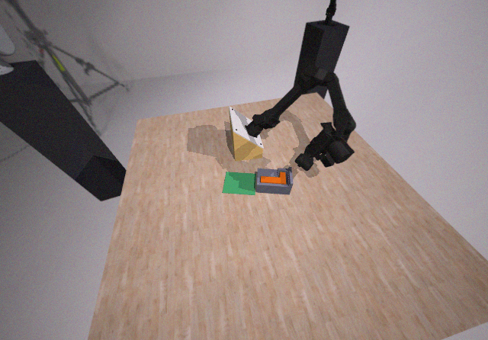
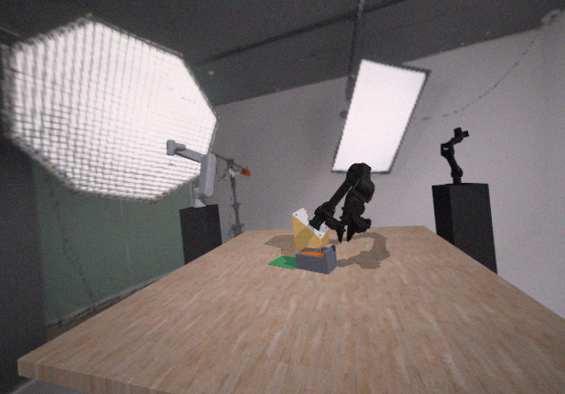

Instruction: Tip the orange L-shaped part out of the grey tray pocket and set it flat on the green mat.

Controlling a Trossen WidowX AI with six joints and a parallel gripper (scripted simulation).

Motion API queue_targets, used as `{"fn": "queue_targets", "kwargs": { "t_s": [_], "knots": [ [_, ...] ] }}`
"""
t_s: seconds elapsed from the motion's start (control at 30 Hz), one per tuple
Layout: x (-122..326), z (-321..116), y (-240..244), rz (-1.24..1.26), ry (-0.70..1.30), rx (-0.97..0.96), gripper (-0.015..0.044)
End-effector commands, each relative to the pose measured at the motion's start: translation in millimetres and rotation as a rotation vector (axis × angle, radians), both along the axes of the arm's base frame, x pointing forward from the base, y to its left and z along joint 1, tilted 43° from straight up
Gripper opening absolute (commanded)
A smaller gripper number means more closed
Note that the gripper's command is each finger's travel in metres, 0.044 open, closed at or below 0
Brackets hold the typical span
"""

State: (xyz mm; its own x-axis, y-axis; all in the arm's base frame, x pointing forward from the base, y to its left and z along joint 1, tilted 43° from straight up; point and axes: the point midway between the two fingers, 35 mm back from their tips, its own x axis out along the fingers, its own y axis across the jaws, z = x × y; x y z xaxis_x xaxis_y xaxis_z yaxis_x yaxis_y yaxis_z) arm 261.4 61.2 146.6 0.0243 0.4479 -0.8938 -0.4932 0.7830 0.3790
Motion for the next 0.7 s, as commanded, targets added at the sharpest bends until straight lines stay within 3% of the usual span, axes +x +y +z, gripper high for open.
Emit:
{"fn": "queue_targets", "kwargs": {
  "t_s": [0.0,0.2,0.47,0.67],
  "knots": [
    [8,-9,-32,-0.345,0.147,0.113,0.0180],
    [16,-17,-86,-0.875,0.386,0.335,0.0180],
    [16,-19,-86,-0.892,0.394,0.343,0.0180],
    [29,-58,-53,-0.892,0.393,0.343,0.0180]
  ]
}}
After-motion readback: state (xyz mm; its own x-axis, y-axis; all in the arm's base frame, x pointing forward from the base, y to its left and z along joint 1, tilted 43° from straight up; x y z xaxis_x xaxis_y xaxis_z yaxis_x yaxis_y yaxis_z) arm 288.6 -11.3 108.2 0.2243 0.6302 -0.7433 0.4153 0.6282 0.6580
